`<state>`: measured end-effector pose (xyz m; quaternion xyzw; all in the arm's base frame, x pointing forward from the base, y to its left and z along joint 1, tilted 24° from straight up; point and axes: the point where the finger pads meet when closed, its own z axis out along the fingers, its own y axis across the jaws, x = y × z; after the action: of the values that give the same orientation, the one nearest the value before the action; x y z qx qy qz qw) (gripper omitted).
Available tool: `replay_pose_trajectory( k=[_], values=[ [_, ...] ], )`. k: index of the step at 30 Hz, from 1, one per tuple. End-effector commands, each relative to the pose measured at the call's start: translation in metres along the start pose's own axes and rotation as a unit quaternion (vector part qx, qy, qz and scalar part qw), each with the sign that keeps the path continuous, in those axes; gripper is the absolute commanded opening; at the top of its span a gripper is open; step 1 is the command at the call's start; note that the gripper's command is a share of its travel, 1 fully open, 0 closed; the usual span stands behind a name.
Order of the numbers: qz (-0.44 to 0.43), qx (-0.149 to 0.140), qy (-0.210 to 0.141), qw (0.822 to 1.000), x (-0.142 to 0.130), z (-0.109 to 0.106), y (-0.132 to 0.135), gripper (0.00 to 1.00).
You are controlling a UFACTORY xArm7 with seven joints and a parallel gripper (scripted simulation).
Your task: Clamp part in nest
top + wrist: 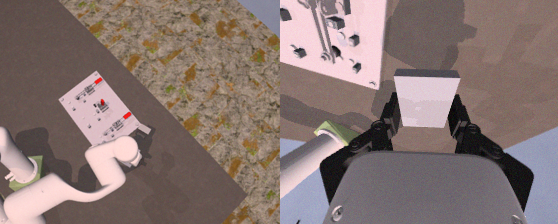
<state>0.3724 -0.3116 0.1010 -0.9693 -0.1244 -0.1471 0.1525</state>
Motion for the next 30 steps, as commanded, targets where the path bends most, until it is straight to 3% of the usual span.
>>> replay_pose_trajectory(
  k=[1,19,30],
  values=[
    [0.003,-0.002,0.001,1.000,0.0007,-0.0019,0.0009,0.00],
    [0.156,-0.002,0.001,0.988,0.0007,-0.0019,0.0009,0.00],
    [0.166,-0.002,0.001,0.986,0.0006,-0.0018,0.0009,0.00]
  ],
)
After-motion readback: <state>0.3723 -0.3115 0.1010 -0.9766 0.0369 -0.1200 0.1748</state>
